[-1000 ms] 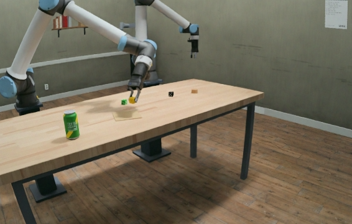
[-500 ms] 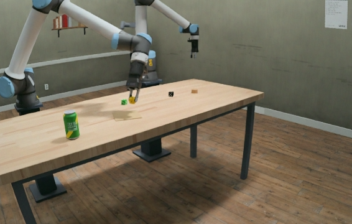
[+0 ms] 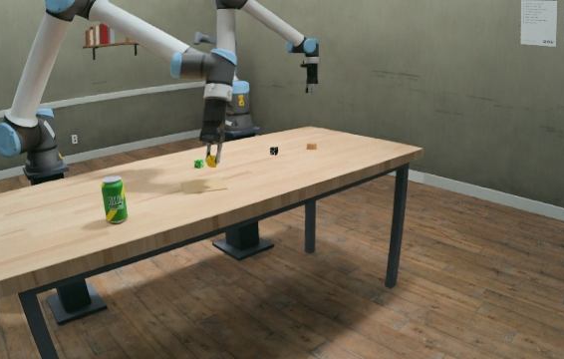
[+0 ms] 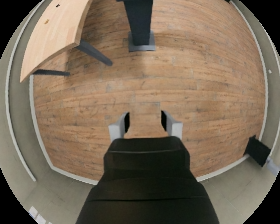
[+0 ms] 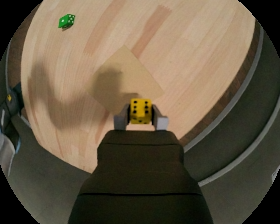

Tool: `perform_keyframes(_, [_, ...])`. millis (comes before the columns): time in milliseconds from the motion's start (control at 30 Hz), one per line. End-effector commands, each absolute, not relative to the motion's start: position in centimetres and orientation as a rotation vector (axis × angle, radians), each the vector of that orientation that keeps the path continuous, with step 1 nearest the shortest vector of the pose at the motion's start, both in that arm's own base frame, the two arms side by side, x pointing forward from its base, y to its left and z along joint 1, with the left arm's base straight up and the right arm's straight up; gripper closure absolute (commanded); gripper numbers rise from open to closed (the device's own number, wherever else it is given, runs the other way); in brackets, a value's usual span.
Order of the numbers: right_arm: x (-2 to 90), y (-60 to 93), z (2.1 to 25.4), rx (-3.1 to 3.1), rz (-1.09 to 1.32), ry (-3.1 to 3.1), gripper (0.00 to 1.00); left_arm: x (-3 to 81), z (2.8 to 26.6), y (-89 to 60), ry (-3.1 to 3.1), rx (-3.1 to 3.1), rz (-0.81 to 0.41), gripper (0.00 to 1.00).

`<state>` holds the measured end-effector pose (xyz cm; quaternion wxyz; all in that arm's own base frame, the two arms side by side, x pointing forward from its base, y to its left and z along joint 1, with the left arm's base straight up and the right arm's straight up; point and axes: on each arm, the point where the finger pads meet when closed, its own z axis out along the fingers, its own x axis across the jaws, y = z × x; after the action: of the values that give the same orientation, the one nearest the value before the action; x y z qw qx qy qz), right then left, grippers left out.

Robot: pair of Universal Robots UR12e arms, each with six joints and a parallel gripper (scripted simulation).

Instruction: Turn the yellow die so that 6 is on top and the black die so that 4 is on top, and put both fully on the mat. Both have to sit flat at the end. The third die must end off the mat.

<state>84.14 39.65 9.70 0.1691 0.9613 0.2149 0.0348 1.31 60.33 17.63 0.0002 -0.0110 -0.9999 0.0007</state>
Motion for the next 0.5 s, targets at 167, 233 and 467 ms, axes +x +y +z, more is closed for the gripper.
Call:
perform_keyframes(167, [84.23,39.75,10.00,2.812,0.084,0.633,0.43,1.33,17.70,60.39,-3.141,-0.035,0.000,0.00])
perform_keyframes(233, [84.23,39.76,10.01,2.815,0.083,0.634,0.43,1.33,17.70,60.39,-3.141,-0.035,0.000,0.00])
perform_keyframes(467, [84.21,39.67,9.86,2.861,0.063,0.642,0.43,1.33,17.70,60.39,-3.141,-0.035,0.000,0.00])
